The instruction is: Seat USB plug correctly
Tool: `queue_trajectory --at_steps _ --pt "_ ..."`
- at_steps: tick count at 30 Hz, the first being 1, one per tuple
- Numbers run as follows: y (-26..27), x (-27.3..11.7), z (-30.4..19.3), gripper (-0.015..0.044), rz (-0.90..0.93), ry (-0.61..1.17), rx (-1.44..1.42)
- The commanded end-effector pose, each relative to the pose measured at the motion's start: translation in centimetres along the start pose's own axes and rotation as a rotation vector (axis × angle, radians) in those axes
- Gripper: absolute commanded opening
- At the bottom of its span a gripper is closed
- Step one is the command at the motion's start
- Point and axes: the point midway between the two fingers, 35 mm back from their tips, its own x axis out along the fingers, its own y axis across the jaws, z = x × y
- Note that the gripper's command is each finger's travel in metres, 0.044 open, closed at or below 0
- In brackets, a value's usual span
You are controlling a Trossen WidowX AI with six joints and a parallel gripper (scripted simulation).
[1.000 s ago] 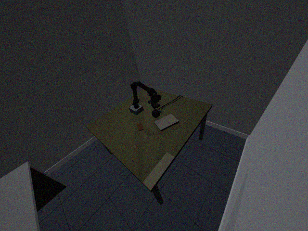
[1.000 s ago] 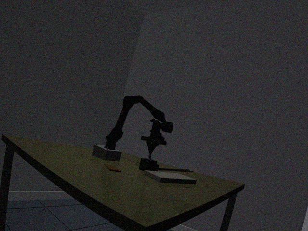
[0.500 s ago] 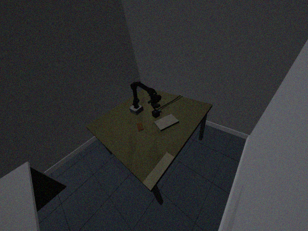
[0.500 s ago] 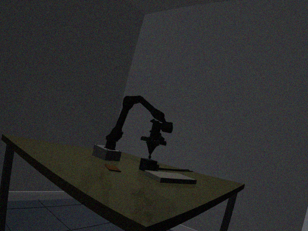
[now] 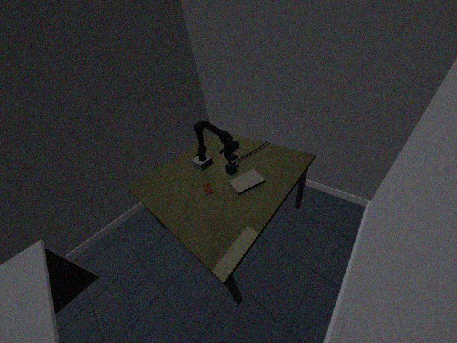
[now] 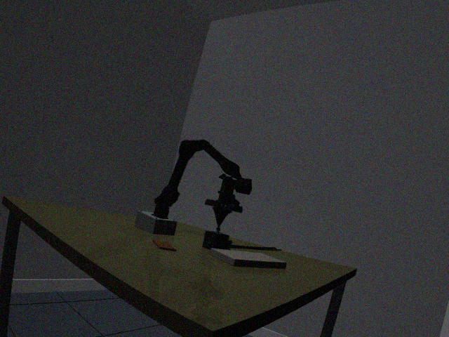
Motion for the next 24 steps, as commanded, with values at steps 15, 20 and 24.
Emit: queue_trajectory --at_steps 15,20,24 --pt "0.0 0.33 -0.05 0.0 0.0 0.004 0.003" --pt "0.0 0.39 -0.05 0.0 0.0 0.004 0.003" --pt "0.0 0.44 -0.05 0.0 0.0 0.004 0.003"
